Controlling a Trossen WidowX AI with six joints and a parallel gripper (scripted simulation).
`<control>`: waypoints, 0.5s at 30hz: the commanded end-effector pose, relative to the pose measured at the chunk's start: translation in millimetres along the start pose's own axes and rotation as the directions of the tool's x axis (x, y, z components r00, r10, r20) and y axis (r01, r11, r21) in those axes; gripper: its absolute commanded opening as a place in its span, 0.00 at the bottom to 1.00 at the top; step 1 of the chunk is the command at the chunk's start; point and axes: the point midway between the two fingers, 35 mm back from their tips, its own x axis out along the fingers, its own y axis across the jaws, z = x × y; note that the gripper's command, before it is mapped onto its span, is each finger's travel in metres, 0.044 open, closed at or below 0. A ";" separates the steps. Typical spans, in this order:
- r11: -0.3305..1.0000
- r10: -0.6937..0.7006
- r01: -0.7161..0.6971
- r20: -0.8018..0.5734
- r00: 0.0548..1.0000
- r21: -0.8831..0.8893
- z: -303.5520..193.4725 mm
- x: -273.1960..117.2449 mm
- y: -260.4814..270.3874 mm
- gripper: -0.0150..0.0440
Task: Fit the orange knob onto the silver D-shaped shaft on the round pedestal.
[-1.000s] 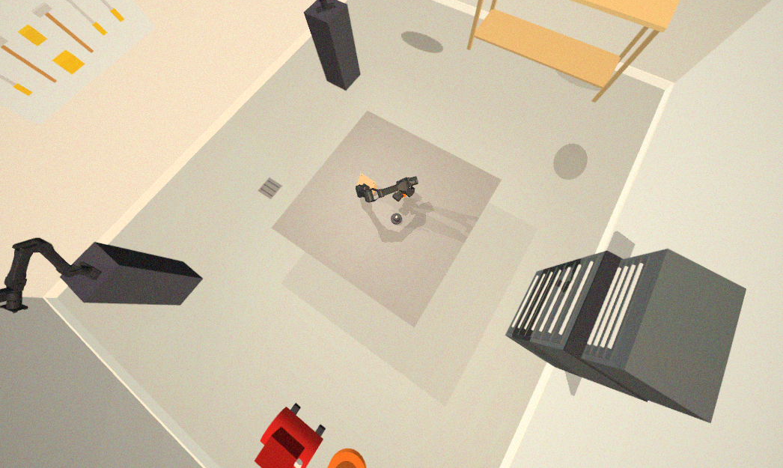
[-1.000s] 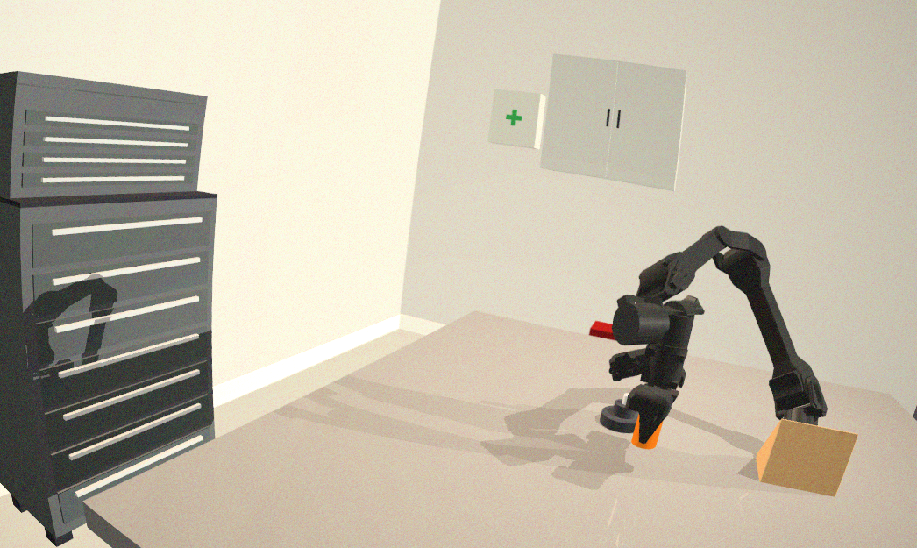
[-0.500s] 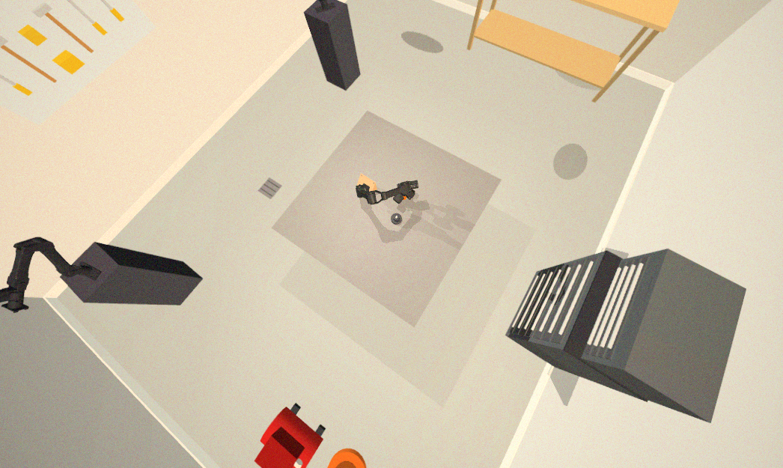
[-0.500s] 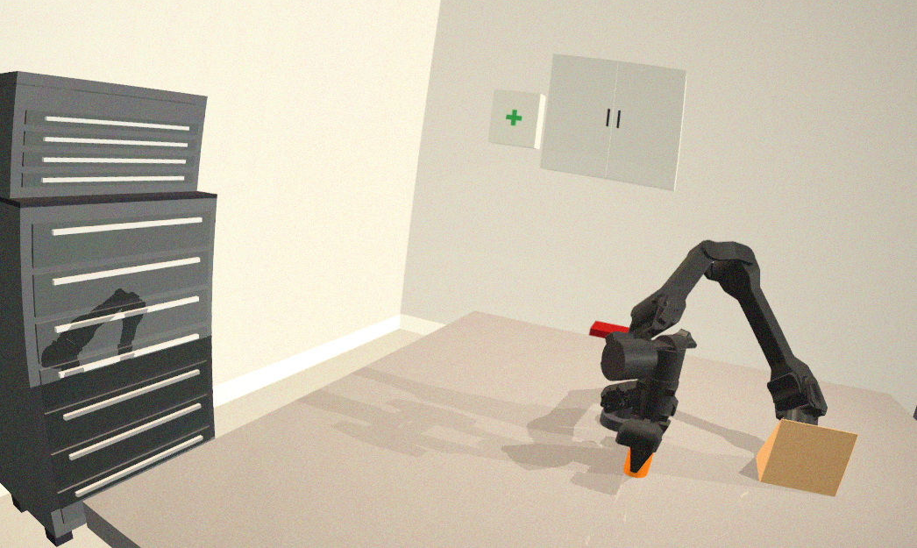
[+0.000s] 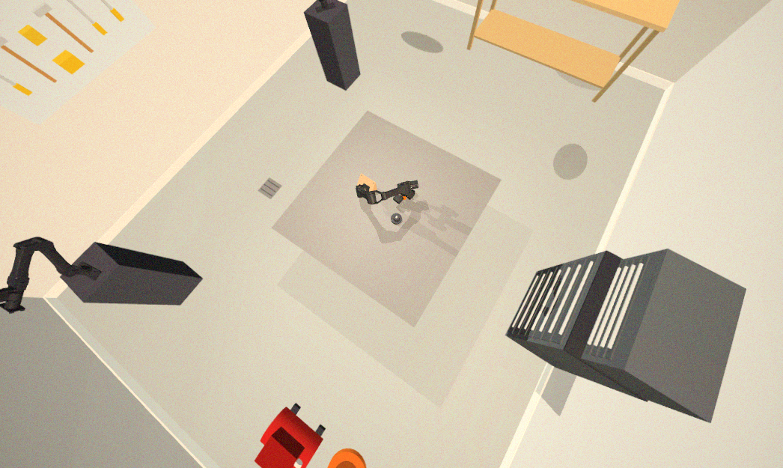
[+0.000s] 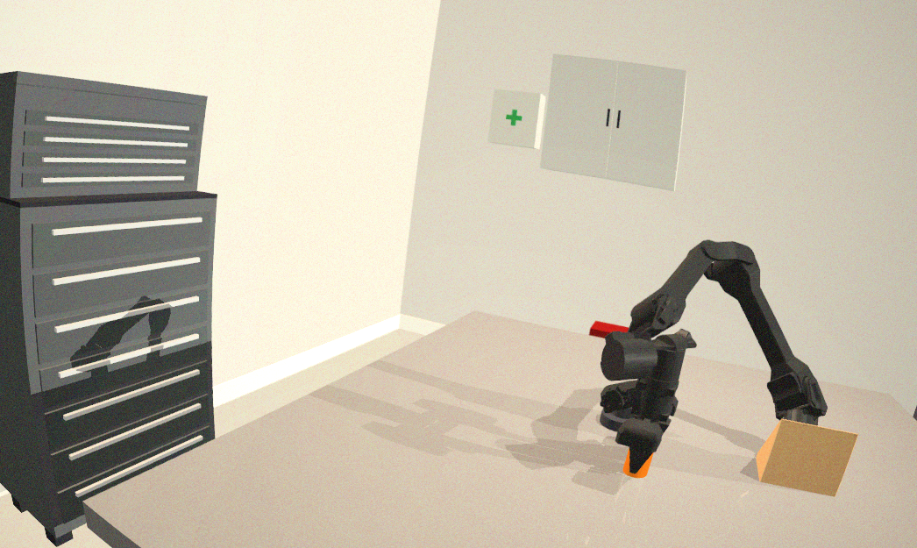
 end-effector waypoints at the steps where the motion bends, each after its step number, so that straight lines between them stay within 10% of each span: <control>1: 1.000 0.000 0.000 -0.001 1.000 0.000 0.0 0.0 -0.2 0.66; 8: 1.000 0.000 0.000 -0.001 1.000 0.000 0.0 0.0 -0.2 0.66; 15: 1.000 -0.002 0.002 0.005 1.000 -0.007 -0.5 -77.7 1.2 0.97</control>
